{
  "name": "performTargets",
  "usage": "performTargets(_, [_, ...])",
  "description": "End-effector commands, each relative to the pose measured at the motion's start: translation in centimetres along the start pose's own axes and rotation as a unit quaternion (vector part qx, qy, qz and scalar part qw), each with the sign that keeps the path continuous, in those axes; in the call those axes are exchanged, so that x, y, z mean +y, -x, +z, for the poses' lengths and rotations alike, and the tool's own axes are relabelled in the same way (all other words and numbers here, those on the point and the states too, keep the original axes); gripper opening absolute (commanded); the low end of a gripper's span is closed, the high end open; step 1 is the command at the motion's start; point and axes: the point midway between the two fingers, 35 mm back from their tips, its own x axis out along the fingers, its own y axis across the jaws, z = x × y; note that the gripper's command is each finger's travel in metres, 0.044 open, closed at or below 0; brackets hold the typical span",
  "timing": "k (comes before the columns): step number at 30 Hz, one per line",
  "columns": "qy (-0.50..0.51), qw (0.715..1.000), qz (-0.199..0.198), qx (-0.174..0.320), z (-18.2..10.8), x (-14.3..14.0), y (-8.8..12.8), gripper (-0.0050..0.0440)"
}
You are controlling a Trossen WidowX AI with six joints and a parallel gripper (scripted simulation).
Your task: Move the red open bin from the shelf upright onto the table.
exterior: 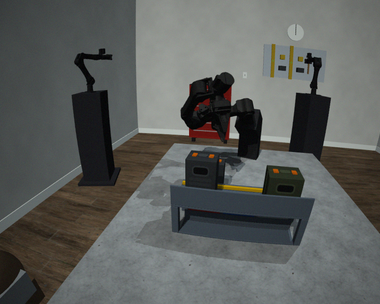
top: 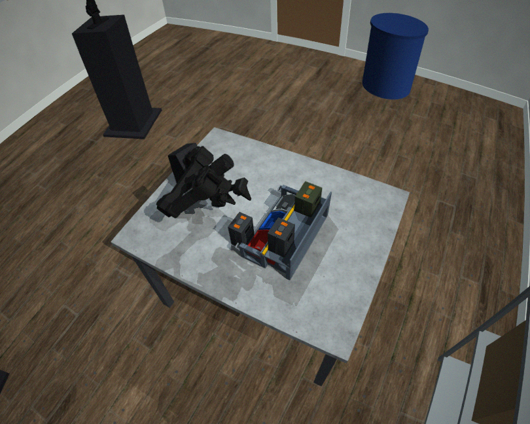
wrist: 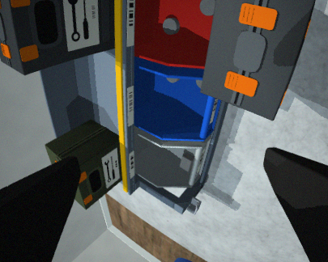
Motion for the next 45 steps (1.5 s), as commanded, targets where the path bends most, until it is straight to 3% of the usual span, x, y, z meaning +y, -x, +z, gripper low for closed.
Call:
performTargets(1, [0.042,0.999,0.021,0.006,-1.0,-1.7,0.1,0.0440])
performTargets(11, [0.042,0.999,0.021,0.006,-1.0,-1.7,0.1,0.0440])
performTargets(12, [0.066,0.997,-0.019,-0.017,-1.7,-2.0,0.4,0.0440])
performTargets(16, [0.169,0.985,-0.013,-0.018,-4.5,-4.9,0.9,0.0440])
performTargets(28, [0.169,0.985,-0.013,-0.018,-4.5,-4.9,0.9,0.0440])
performTargets(29, [0.192,0.979,-0.059,-0.020,-5.0,-5.5,0.5,0.0440])
performTargets(33, [0.292,0.955,-0.043,-0.019,-7.7,-8.3,1.1,0.0440])
performTargets(45, [0.292,0.955,-0.043,-0.019,-7.7,-8.3,1.1,0.0440])
